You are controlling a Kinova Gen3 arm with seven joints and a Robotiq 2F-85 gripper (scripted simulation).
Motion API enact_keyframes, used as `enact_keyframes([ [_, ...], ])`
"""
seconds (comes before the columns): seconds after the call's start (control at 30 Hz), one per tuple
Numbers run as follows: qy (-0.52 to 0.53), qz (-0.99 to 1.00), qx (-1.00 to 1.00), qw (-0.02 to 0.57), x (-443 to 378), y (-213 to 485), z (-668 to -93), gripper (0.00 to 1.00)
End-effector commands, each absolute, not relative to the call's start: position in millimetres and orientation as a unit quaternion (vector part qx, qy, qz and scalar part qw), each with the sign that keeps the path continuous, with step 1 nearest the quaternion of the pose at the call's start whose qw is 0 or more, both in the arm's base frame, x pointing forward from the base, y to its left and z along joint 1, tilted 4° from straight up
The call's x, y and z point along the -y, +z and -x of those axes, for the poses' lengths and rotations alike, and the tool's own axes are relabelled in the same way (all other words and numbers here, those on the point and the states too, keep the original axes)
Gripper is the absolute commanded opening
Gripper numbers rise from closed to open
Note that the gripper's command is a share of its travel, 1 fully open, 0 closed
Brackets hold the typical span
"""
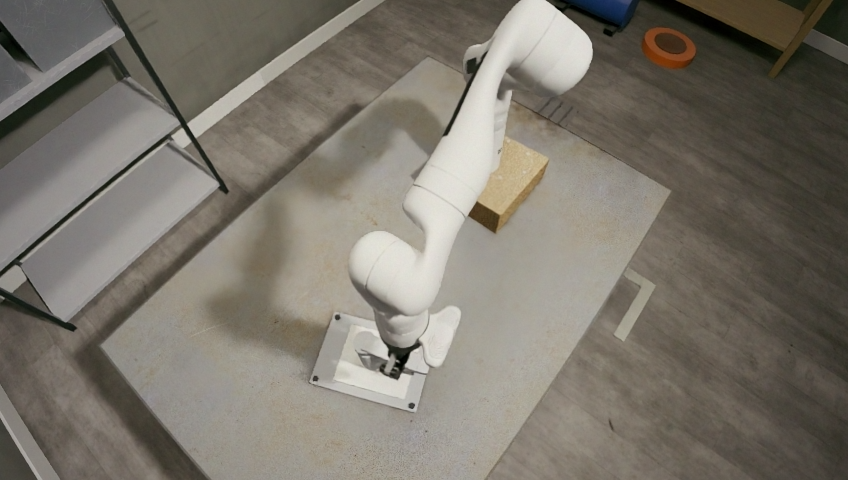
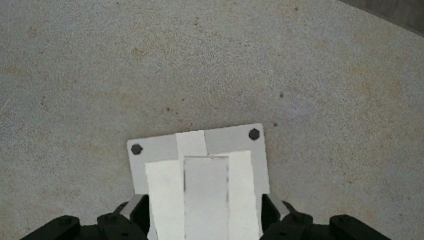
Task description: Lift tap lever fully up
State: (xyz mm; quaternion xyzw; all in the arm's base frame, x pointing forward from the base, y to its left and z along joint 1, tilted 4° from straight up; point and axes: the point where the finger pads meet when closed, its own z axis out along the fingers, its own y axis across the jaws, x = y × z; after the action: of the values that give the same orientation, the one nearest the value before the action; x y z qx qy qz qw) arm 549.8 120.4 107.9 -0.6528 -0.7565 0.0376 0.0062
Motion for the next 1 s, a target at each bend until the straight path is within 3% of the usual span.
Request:
enact_keyframes([
  [0.0, 0.039, 0.653, 0.756, 0.007, -120, 103, -549, 0.74],
  [0.97, 0.039, 0.653, 0.756, 0.007, -118, 71, -548, 0.74],
])
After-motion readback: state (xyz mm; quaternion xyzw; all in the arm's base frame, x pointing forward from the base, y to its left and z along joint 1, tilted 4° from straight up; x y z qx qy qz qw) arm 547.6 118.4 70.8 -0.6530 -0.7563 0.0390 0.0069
